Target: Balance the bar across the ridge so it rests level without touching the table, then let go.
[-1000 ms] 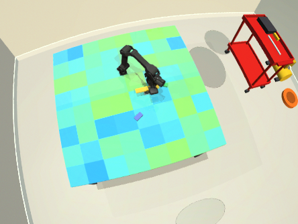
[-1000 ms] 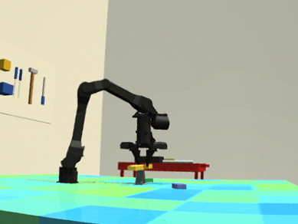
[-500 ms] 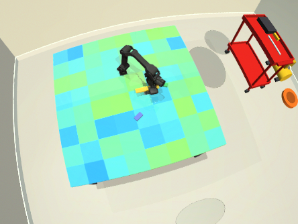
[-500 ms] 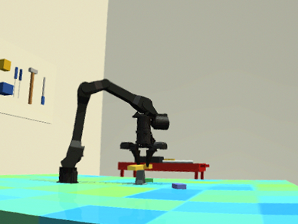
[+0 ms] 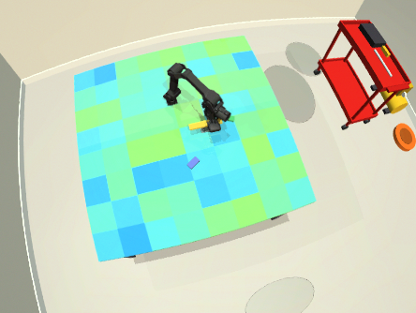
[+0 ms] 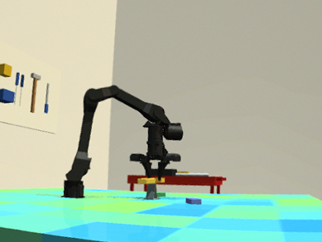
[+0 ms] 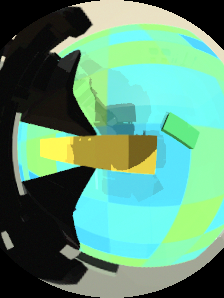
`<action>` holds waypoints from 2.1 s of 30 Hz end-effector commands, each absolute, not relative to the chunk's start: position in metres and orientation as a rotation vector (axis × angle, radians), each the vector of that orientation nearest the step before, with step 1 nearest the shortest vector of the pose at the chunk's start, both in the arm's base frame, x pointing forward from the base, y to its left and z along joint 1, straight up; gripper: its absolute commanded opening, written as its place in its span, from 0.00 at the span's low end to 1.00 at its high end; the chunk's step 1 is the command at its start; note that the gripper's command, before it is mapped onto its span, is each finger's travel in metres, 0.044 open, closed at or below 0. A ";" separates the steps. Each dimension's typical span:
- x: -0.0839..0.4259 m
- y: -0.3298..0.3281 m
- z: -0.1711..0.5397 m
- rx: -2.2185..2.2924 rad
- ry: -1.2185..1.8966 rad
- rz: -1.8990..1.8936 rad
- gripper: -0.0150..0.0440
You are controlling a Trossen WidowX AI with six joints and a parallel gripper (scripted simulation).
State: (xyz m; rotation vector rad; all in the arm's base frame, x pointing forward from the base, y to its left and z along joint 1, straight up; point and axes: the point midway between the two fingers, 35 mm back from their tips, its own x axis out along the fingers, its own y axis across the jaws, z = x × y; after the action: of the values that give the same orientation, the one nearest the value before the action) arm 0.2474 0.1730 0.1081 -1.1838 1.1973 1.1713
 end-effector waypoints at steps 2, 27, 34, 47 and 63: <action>0.247 0.173 0.106 -1.180 1.201 1.173 0.25; 0.247 0.173 0.108 -1.184 1.196 1.172 0.25; 0.247 0.173 0.108 -1.184 1.196 1.172 0.25; 0.247 0.173 0.108 -1.184 1.196 1.172 0.25; 0.247 0.173 0.108 -1.184 1.196 1.172 0.54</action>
State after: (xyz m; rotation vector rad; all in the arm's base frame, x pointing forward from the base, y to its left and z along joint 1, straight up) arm 0.2474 0.1734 0.1080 -1.1843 1.1960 1.1718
